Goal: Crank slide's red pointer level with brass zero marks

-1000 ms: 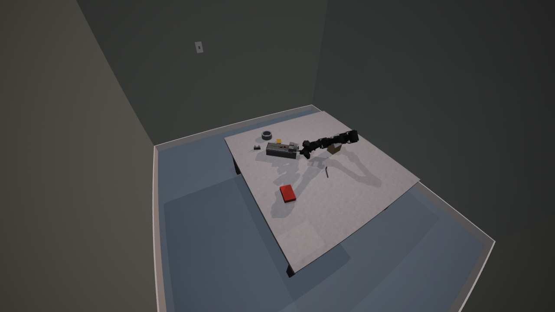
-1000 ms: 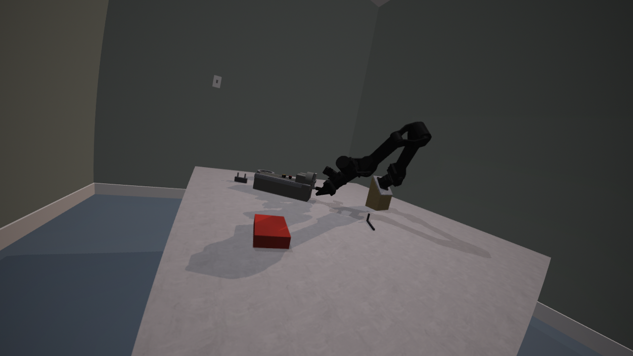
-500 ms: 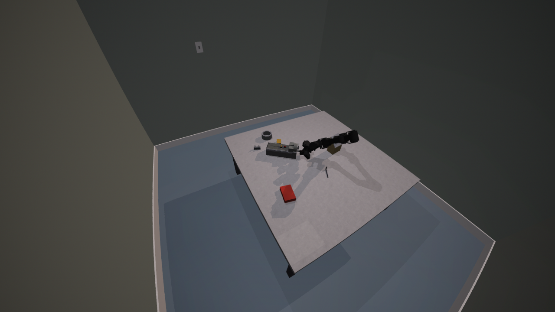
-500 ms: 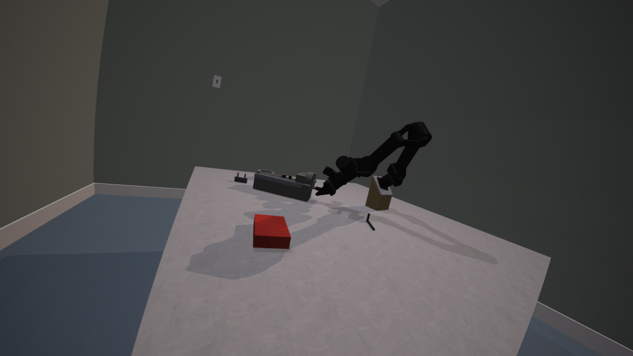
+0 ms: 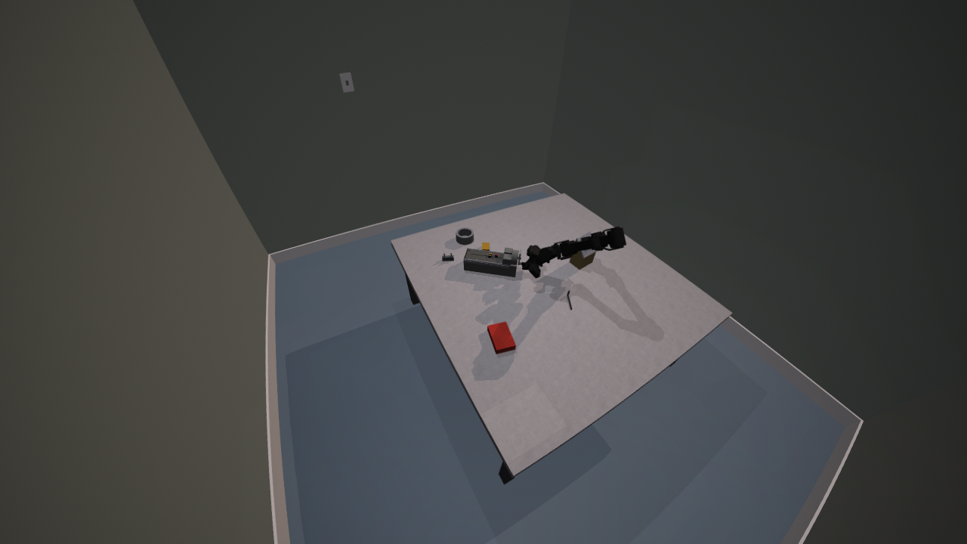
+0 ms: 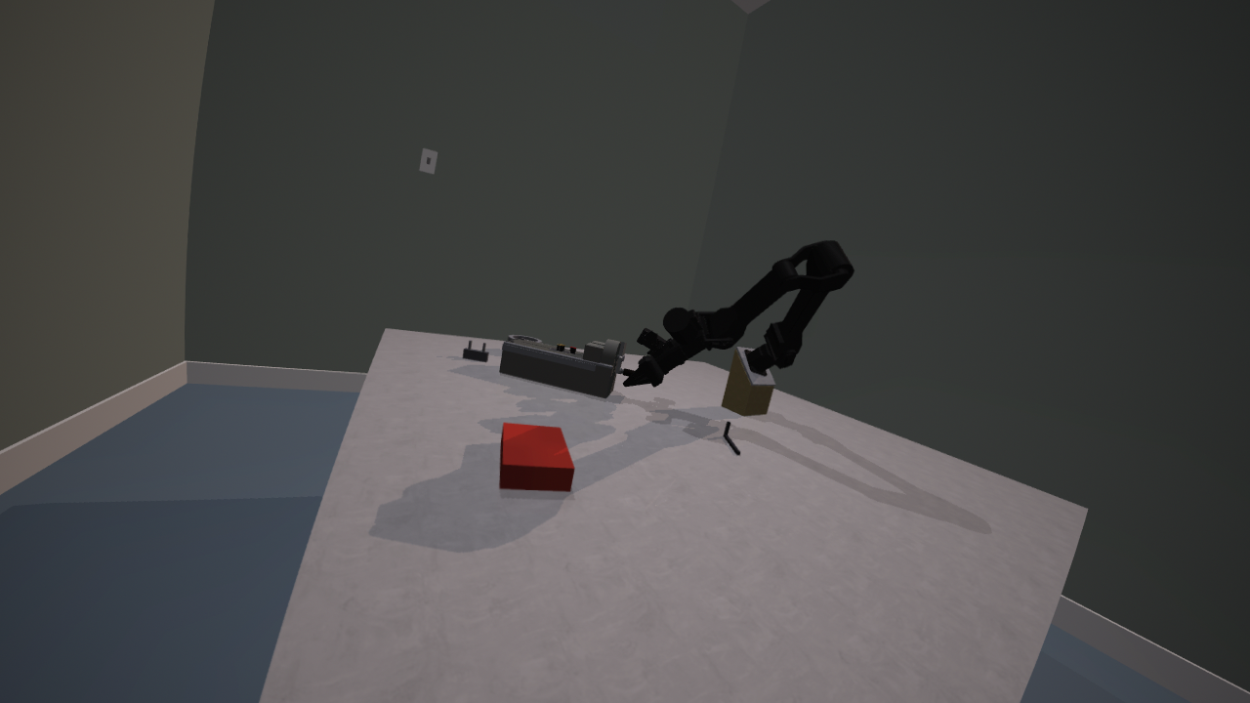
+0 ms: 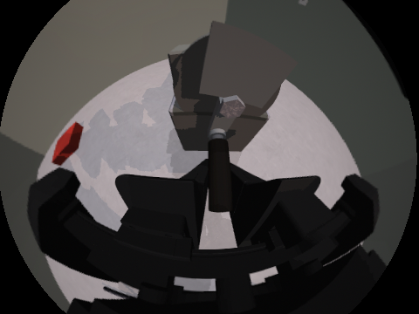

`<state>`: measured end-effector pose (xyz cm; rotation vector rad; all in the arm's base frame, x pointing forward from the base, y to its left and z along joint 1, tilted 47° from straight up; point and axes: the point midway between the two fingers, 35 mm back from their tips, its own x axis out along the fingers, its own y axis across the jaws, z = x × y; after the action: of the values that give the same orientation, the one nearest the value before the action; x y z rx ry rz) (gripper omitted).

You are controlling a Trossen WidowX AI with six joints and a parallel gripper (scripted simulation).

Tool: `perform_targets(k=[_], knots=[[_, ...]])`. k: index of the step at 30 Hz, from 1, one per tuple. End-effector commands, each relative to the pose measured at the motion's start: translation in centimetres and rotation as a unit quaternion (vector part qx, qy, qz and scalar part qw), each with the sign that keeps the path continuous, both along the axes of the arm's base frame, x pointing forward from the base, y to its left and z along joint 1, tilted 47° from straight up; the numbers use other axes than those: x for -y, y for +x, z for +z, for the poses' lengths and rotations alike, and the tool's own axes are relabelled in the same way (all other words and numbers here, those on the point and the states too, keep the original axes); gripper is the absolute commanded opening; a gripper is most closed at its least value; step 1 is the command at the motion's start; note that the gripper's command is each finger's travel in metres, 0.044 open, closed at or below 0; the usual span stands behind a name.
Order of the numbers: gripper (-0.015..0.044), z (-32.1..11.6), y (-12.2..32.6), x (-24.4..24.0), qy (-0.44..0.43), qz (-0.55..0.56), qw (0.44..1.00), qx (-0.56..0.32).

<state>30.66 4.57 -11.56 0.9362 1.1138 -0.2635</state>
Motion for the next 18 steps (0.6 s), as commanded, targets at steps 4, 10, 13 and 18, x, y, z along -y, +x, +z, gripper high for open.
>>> perform_targets(k=[4,10,13,18], knots=[[0.0,0.62,0.59,-0.46,0.007,0.005,1.0,0.01],[0.0,0.72,0.65,-0.49,0.007,0.005,1.0,0.01],[0.0,0.78,0.68,-0.5,0.007,0.005,1.0,0.01],[0.0,0.88,0.74,-0.52,0.007,0.005,1.0,0.01]])
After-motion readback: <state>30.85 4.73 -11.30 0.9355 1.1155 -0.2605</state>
